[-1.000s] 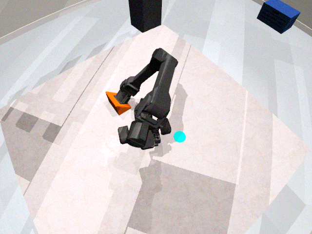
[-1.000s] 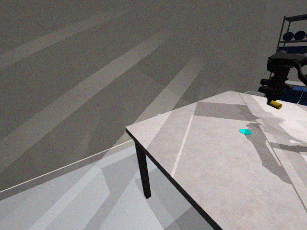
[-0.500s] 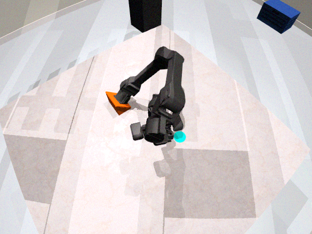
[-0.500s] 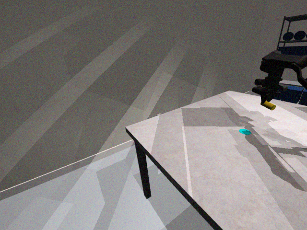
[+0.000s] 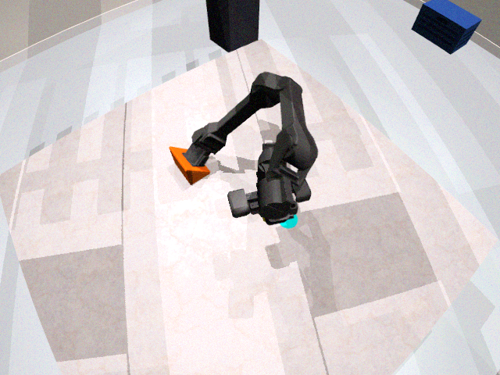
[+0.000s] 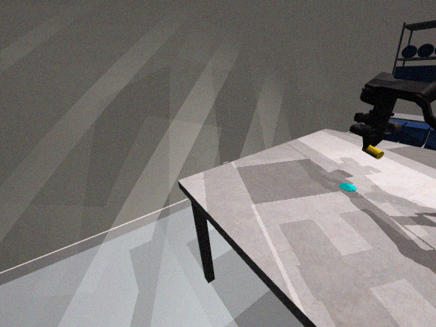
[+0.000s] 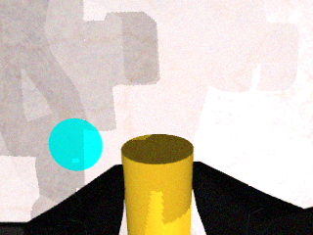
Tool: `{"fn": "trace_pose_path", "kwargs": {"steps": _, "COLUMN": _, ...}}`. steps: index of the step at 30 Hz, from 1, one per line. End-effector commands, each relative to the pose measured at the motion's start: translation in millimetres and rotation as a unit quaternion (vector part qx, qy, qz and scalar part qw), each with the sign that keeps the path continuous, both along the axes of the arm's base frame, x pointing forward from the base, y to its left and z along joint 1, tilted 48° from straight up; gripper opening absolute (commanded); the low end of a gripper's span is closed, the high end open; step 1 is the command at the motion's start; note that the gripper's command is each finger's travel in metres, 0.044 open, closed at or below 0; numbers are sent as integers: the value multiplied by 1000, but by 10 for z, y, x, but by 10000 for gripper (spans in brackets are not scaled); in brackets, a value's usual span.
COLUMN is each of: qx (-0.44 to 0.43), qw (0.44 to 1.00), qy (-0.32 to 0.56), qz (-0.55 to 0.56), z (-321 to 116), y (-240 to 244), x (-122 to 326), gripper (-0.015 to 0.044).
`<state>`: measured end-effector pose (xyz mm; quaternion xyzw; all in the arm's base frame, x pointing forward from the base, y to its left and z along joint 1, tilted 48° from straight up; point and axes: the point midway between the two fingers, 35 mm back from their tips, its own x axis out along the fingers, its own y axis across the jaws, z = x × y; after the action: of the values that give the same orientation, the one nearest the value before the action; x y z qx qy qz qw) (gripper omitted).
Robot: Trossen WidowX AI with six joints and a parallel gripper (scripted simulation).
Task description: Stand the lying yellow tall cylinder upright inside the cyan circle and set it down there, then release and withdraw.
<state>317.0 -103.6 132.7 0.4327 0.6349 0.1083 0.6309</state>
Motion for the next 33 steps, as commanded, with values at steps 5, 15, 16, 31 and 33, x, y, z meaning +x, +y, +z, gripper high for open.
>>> {"fn": "trace_pose_path", "kwargs": {"steps": 5, "qx": 6, "qw": 1000, "qy": -4, "qz": -3, "z": 187, "y": 169, "x": 48, "gripper": 105}}
{"fn": "trace_pose_path", "kwargs": {"steps": 15, "qx": 14, "qw": 1000, "qy": -9, "qz": -5, "z": 415, "y": 391, "x": 83, "gripper": 105}}
{"fn": "trace_pose_path", "kwargs": {"steps": 16, "qx": 15, "qw": 1000, "qy": -10, "qz": -5, "z": 438, "y": 414, "x": 85, "gripper": 105}}
{"fn": "trace_pose_path", "kwargs": {"steps": 31, "qx": 9, "qw": 1000, "qy": -14, "qz": -5, "z": 582, "y": 602, "x": 78, "gripper": 105}}
{"fn": "trace_pose_path", "kwargs": {"steps": 33, "qx": 3, "qw": 1000, "qy": -14, "qz": -4, "z": 570, "y": 609, "x": 74, "gripper": 105}}
